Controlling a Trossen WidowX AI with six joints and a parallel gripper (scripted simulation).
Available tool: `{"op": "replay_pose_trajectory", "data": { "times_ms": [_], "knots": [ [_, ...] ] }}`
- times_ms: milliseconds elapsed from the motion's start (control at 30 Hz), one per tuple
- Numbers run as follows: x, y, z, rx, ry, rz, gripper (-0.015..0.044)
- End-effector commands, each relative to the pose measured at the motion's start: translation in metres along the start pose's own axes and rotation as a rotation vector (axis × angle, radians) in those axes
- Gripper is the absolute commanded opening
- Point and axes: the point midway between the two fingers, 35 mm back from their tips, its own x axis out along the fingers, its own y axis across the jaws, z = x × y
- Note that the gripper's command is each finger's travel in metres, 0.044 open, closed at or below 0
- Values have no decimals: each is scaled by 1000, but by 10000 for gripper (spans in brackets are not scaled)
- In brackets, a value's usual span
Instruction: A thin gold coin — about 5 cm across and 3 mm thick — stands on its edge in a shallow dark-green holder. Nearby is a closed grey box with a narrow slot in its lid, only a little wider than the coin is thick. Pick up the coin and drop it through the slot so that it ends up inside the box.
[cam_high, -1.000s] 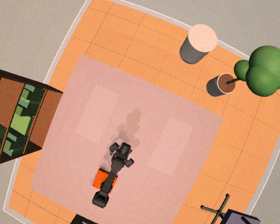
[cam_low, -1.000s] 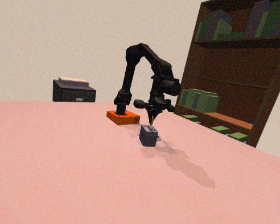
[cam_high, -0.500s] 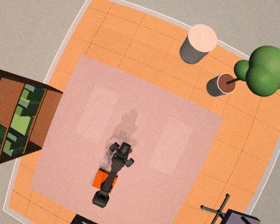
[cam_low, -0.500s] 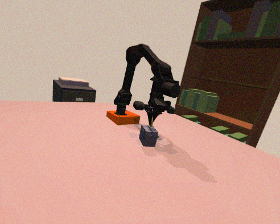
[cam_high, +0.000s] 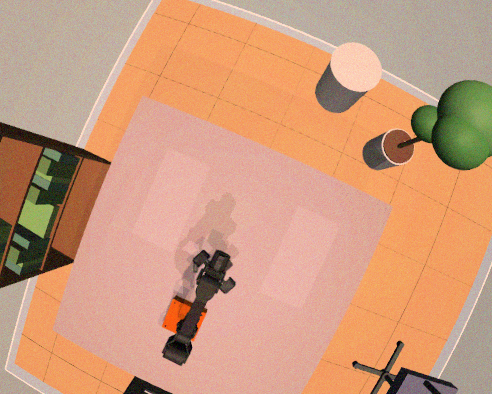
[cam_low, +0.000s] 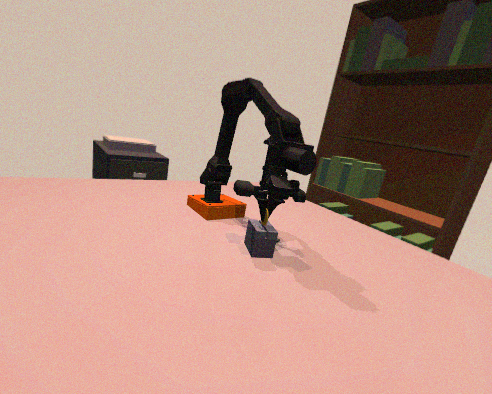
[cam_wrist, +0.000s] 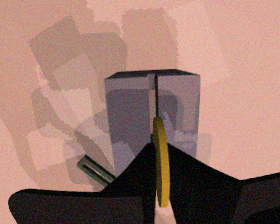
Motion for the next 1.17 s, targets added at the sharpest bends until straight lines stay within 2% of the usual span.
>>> {"op": "replay_pose_trajectory", "data": {
  "times_ms": [0, 100, 400, 767, 933, 1133],
  "knots": [
    [0, 0, 0, 0, -1, 0, 79],
    [0, 0, 0, 0, -1, 0, 157],
    [0, 0, 0, 0, -1, 0, 161],
    [-22, 0, 0, -1, 0, -1, 440],
    [-57, -2, -4, -1, 8, -4, 440],
    [-61, -2, -5, 0, 10, -4, 440]
  ]
}}
